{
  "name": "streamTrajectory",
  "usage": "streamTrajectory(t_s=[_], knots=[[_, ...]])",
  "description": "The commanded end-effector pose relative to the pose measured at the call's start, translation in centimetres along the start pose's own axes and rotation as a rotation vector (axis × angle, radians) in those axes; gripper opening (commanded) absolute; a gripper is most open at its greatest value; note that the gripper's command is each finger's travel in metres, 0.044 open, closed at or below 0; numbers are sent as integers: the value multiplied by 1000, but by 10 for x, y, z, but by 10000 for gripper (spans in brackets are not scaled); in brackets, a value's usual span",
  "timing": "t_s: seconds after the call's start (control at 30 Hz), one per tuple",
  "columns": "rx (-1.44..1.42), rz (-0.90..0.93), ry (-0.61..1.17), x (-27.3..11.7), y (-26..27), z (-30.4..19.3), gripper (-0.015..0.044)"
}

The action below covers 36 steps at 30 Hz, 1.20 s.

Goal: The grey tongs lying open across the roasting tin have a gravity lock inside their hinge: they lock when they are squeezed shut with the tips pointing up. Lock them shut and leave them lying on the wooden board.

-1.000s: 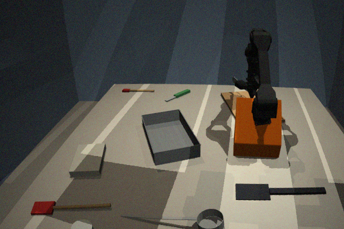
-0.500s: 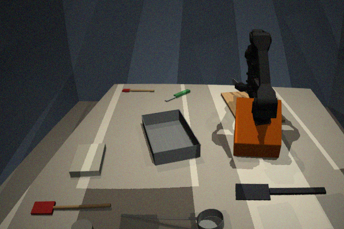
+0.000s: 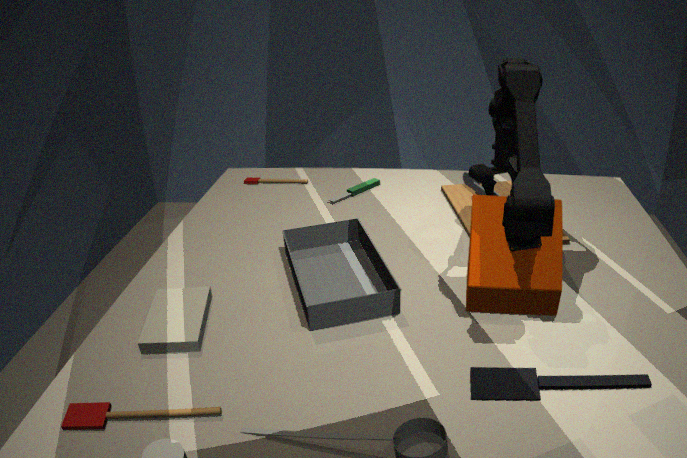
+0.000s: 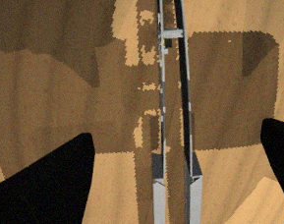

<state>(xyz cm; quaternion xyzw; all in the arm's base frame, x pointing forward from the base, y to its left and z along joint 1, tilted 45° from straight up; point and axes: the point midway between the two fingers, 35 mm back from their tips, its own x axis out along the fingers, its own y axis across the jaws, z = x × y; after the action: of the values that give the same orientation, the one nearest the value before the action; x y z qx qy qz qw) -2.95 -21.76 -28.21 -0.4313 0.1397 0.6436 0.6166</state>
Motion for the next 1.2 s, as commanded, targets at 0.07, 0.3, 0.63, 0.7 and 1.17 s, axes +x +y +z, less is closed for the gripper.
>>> streamTrajectory(t_s=[0.07, 0.3, 0.63, 0.7, 1.17], knots=[[0, 0, 0, -2, 0, 1, 440], [2, 1, 1, -53, -8, 46, 440], [8, -1, -1, -112, -35, 143, 440], [8, -1, -1, -112, -36, 145, 440], [15, 3, 10, -164, -37, 144, 440]])
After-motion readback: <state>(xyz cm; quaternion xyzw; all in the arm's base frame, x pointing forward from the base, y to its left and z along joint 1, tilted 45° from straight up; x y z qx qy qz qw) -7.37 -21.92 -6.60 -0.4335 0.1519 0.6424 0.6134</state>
